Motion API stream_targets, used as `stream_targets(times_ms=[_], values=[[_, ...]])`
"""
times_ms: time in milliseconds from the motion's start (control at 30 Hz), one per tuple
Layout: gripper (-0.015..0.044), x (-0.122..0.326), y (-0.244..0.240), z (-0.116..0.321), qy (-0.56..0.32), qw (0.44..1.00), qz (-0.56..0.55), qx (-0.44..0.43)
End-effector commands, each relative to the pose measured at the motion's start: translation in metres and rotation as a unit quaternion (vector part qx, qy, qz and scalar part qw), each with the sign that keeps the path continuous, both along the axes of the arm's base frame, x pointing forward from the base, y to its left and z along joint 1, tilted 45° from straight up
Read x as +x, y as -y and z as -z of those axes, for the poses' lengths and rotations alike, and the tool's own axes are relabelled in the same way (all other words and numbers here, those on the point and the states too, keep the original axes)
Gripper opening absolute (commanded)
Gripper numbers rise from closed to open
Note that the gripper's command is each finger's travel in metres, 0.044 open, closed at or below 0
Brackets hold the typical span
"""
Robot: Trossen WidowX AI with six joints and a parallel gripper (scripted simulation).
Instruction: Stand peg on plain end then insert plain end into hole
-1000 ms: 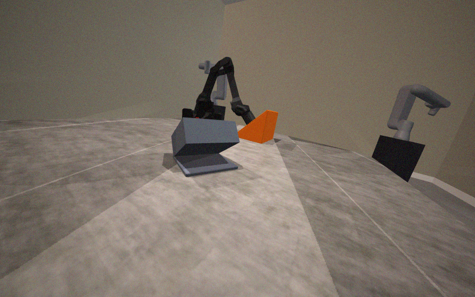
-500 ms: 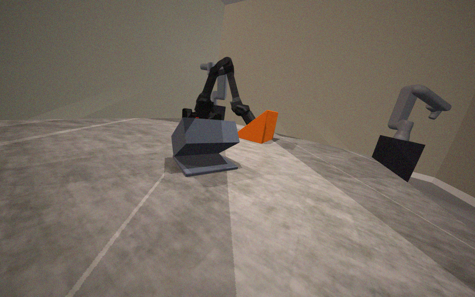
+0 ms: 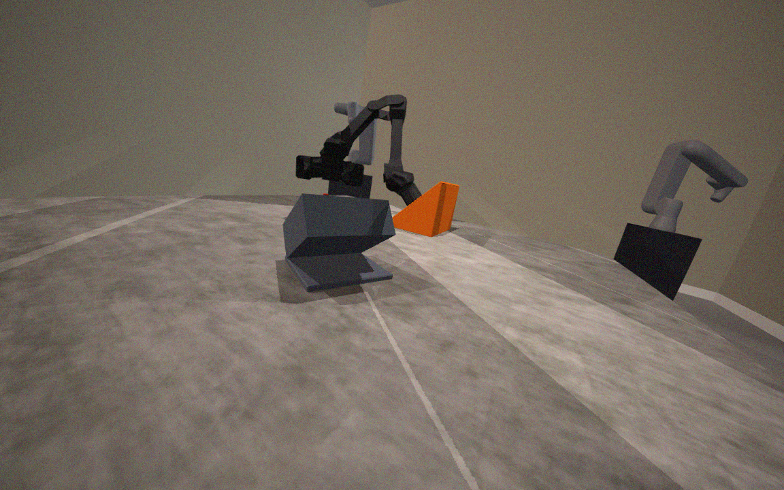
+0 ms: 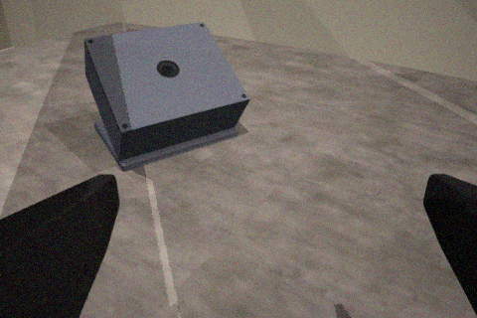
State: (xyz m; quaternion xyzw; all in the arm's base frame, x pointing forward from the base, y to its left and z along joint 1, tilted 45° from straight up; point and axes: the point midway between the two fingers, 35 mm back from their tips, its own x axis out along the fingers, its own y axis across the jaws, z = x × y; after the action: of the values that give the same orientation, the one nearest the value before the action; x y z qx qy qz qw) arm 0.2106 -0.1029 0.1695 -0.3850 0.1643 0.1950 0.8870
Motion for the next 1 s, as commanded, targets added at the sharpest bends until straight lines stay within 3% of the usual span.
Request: stream_targets(times_ms=[0, 167, 367, 967], values=[[0.044, 0.001, -0.032, -0.032, 0.004, 1.0, 0.004, -0.003], [0.044, -0.009, -0.071, -0.067, 0.028, 1.0, 0.011, 0.008], [0.044, -0.009, -0.072, -0.067, 0.02, 1.0, 0.016, 0.013], [0.044, -0.001, -0.055, -0.015, -0.234, 0.957, 0.153, 0.073]])
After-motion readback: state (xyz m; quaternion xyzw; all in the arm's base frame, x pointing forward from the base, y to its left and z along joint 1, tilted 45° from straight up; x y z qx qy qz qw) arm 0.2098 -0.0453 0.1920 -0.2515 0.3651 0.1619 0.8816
